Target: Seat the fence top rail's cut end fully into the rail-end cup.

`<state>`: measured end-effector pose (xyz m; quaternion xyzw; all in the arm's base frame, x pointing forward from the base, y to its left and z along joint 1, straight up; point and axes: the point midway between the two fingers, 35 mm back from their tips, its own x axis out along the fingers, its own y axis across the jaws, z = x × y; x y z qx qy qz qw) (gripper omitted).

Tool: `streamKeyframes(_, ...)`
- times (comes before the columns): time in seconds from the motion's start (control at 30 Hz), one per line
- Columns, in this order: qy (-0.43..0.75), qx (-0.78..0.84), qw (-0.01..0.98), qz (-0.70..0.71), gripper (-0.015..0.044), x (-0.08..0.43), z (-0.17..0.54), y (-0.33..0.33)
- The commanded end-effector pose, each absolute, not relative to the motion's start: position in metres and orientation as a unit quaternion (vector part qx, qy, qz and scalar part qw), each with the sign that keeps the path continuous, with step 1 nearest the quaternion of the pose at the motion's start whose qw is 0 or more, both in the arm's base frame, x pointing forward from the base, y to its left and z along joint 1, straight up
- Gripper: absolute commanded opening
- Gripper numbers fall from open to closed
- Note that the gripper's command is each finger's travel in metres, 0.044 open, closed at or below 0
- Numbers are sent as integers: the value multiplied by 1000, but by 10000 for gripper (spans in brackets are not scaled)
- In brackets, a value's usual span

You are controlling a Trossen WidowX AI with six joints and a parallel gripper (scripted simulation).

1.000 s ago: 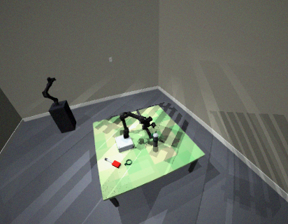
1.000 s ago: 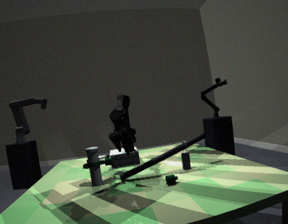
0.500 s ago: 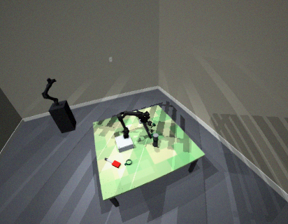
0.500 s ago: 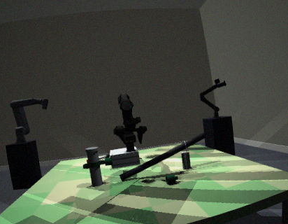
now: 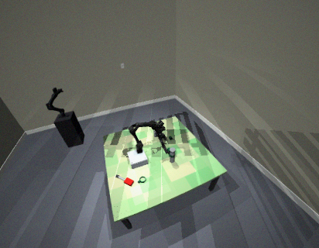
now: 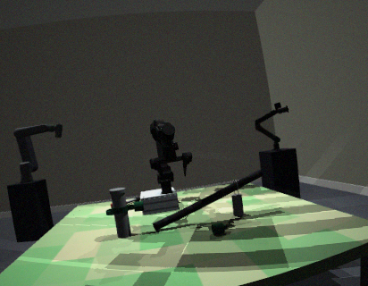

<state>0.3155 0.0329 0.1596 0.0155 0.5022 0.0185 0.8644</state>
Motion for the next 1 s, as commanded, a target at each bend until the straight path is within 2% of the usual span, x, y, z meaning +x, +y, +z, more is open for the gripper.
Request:
streamKeyframes(0.0, 534, 101, 839, -41, 440, 320, 148, 34)
streamKeyframes(0.23, 566, 338, 706, -260, 440, 332, 117, 36)
streamKeyframes(0.47, 511, 486, 530, -471, 440, 339, 87, 37)
streamKeyframes(0.97, 509, 489, 525, -476, 440, 339, 84, 38)
